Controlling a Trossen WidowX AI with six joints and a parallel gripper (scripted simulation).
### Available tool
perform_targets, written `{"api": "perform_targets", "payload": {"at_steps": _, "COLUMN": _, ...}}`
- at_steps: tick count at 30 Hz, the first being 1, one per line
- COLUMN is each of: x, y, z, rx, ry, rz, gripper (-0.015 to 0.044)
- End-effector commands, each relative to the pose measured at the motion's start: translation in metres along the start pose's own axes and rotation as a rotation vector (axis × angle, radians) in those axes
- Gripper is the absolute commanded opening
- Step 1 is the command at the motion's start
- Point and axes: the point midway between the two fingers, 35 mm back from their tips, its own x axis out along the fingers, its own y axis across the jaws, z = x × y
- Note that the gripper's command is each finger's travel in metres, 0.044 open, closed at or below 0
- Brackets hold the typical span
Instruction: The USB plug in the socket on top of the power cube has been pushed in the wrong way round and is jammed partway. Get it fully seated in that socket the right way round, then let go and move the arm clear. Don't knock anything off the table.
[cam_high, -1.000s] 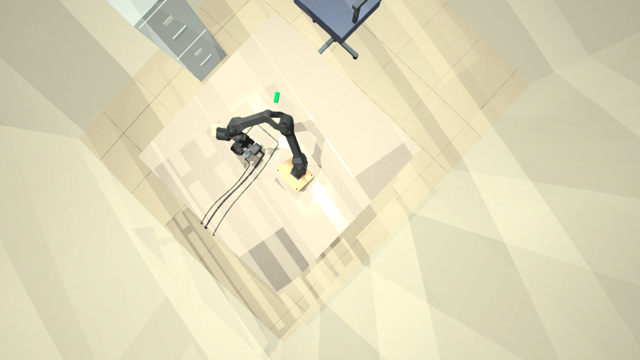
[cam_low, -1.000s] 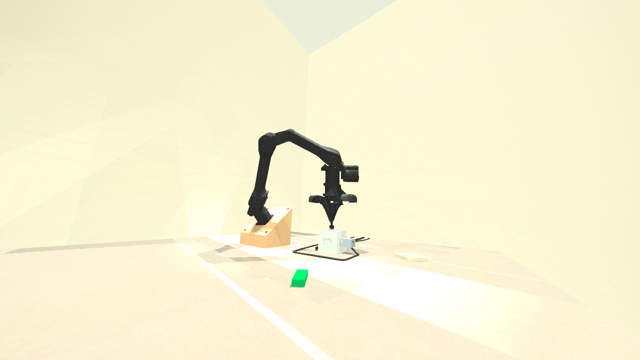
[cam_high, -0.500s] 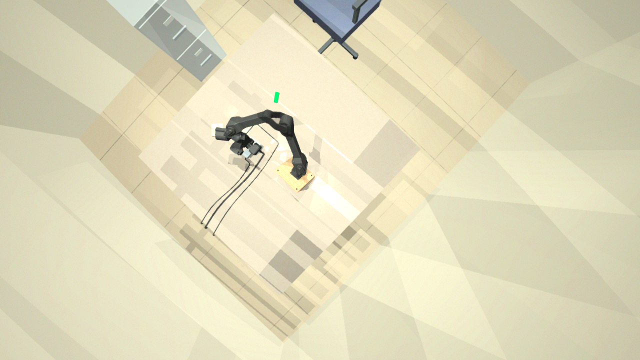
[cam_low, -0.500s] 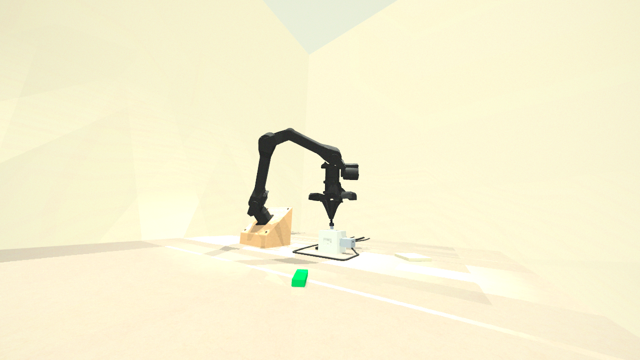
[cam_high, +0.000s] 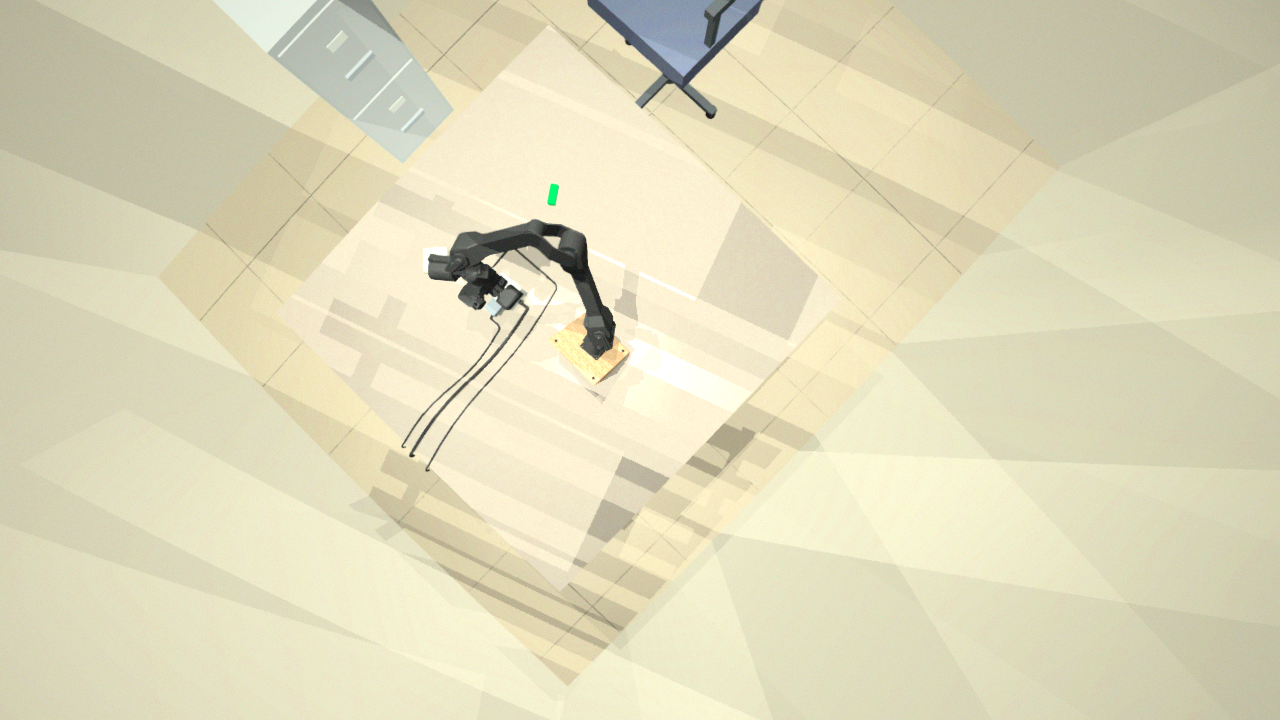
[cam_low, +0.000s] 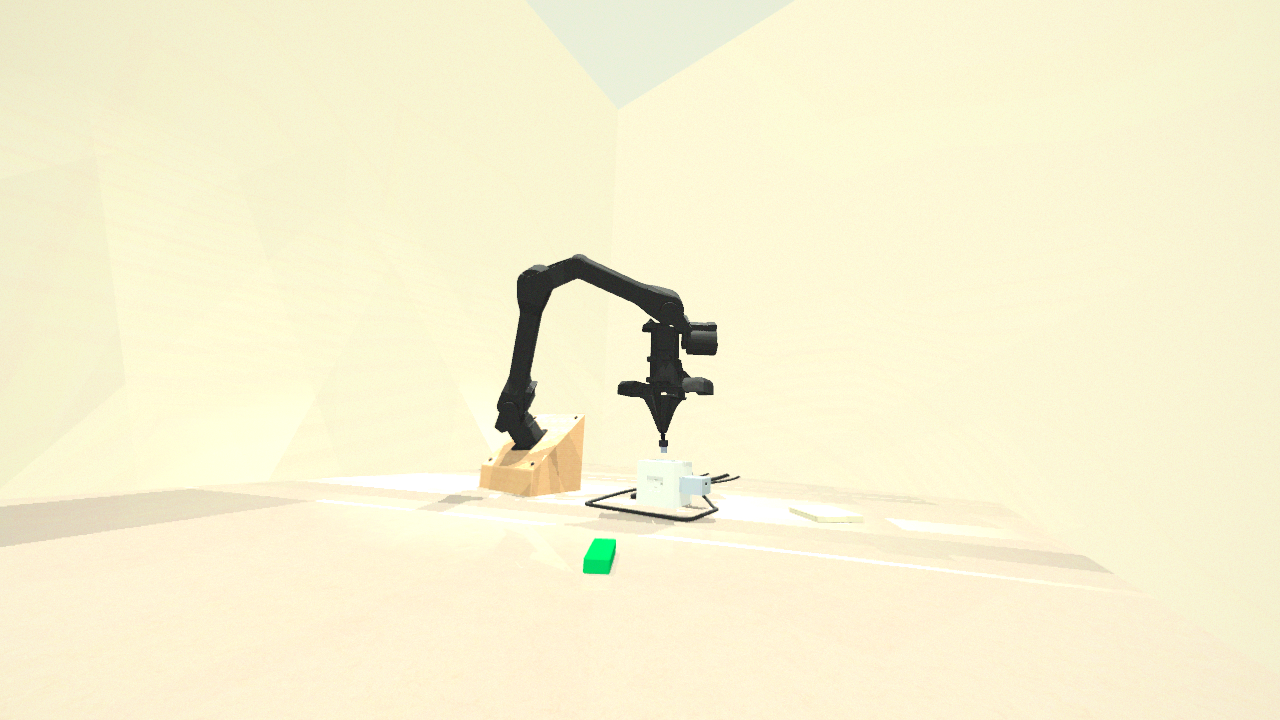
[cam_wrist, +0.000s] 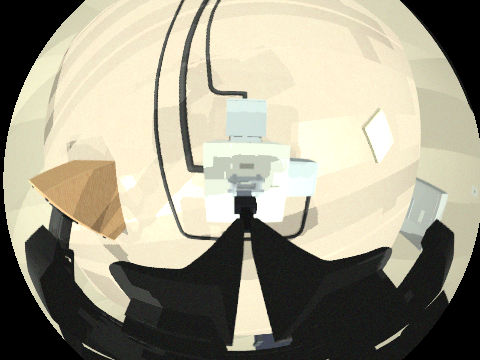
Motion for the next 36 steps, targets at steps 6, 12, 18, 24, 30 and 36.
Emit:
{"api": "perform_targets", "payload": {"at_steps": 6, "x": -0.0076, "y": -0.0012, "z": 0.0007, "rx": 0.009, "ry": -0.008, "rz": -0.002, "gripper": 0.0000}}
{"api": "perform_targets", "payload": {"at_steps": 12, "x": -0.0082, "y": -0.0008, "z": 0.0005, "rx": 0.011, "ry": -0.005, "rz": -0.002, "gripper": 0.0000}}
{"api": "perform_targets", "payload": {"at_steps": 18, "x": -0.0069, "y": -0.0002, "z": 0.0002, "rx": 0.109, "ry": -0.001, "rz": -0.001, "gripper": 0.0000}}
{"api": "perform_targets", "payload": {"at_steps": 24, "x": -0.0065, "y": -0.0001, "z": 0.0001, "rx": 0.275, "ry": -0.001, "rz": -0.001, "gripper": 0.0000}}
{"api": "perform_targets", "payload": {"at_steps": 30, "x": -0.0065, "y": -0.0001, "z": 0.0001, "rx": 0.432, "ry": -0.001, "rz": 0.000, "gripper": 0.0000}}
{"api": "perform_targets", "payload": {"at_steps": 36, "x": -0.0065, "y": -0.0001, "z": 0.0001, "rx": 0.589, "ry": -0.001, "rz": 0.000, "gripper": 0.0000}}
